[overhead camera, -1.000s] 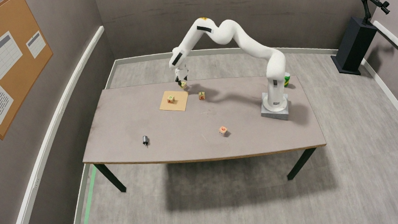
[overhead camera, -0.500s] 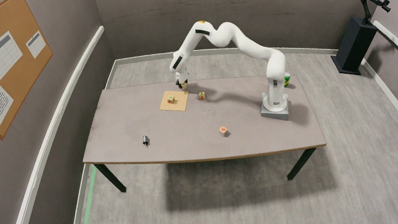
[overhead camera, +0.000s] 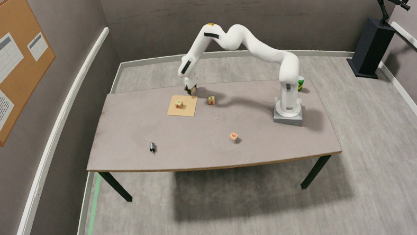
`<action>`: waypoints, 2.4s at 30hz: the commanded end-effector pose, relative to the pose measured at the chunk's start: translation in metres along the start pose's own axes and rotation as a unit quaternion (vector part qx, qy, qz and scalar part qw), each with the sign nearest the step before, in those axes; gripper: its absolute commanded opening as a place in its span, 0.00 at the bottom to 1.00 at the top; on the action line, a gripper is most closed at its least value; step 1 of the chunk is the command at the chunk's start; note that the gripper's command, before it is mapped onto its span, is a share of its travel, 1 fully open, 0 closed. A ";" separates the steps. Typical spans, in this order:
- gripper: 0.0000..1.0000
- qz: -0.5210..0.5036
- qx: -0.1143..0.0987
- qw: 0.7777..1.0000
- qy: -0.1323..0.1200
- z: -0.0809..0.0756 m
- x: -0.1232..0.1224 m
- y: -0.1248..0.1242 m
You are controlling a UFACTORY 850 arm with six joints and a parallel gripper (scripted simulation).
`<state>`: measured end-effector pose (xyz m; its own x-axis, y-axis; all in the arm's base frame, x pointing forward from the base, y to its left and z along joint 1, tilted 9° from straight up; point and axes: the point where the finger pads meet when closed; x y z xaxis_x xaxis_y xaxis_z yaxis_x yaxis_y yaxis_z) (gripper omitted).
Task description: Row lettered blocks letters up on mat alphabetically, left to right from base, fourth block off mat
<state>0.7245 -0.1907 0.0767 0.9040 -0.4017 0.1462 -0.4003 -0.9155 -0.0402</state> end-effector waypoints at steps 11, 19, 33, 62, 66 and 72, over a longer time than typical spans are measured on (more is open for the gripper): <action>0.76 0.000 0.000 1.000 0.001 -0.001 0.001 0.000; 0.76 0.000 0.000 1.000 0.001 -0.001 0.001 0.000; 0.65 0.000 0.000 1.000 0.001 -0.001 0.001 0.000; 0.44 0.000 0.000 1.000 0.001 -0.001 0.001 0.000; 0.44 0.000 0.000 1.000 0.001 -0.001 0.001 0.000; 0.44 0.000 0.000 1.000 0.001 -0.001 0.001 0.000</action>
<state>0.7245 -0.1907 0.0766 0.9040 -0.4017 0.1461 -0.4004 -0.9155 -0.0401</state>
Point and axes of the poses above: the point where the finger pads meet when closed, its own z axis out along the fingers, its own y axis across the jaws, x = y × z, and after that the axes turned 6 degrees about -z, right-handed
